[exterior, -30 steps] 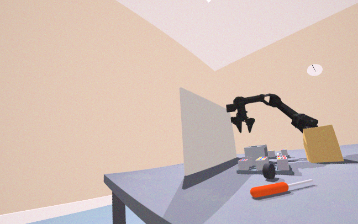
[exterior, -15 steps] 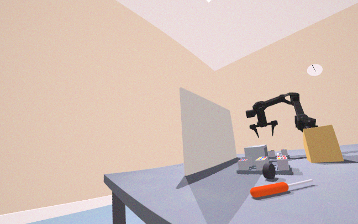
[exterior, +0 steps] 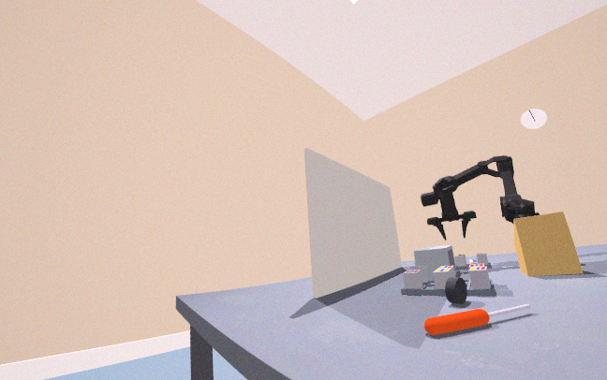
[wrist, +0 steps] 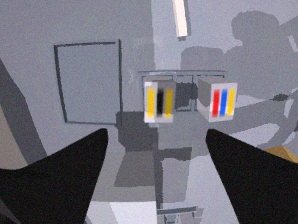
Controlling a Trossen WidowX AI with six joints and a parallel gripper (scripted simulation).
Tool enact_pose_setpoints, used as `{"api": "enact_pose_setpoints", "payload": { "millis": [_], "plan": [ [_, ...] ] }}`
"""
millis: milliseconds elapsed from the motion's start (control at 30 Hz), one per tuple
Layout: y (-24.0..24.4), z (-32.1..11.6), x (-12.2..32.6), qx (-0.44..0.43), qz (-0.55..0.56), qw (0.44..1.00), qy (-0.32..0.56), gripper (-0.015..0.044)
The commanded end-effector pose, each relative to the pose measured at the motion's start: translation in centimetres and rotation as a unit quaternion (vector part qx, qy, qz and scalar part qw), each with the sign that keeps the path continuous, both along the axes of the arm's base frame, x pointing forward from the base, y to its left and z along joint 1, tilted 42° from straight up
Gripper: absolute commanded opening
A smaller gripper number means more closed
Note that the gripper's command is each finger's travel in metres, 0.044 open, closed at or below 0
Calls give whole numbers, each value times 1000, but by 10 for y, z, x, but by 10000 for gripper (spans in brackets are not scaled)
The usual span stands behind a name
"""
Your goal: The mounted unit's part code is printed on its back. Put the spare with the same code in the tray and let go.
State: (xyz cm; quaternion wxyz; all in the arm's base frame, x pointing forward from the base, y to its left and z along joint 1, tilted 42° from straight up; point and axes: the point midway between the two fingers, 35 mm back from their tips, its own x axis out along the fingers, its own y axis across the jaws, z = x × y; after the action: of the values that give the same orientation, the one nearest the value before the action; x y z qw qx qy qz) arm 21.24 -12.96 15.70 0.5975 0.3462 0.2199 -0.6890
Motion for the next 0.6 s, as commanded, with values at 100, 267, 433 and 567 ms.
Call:
{"api": "enact_pose_setpoints", "payload": {
  "millis": [100,267,433,567],
  "plan": [
    [-13,-16,-4,-2,-1,1000,6,300],
    [-13,-16,-4,-2,-1,1000,6,300],
    [-14,-18,-4,-2,-1,1000,6,300],
    [-18,-22,-3,-1,-2,1000,6,300]
  ]
}}
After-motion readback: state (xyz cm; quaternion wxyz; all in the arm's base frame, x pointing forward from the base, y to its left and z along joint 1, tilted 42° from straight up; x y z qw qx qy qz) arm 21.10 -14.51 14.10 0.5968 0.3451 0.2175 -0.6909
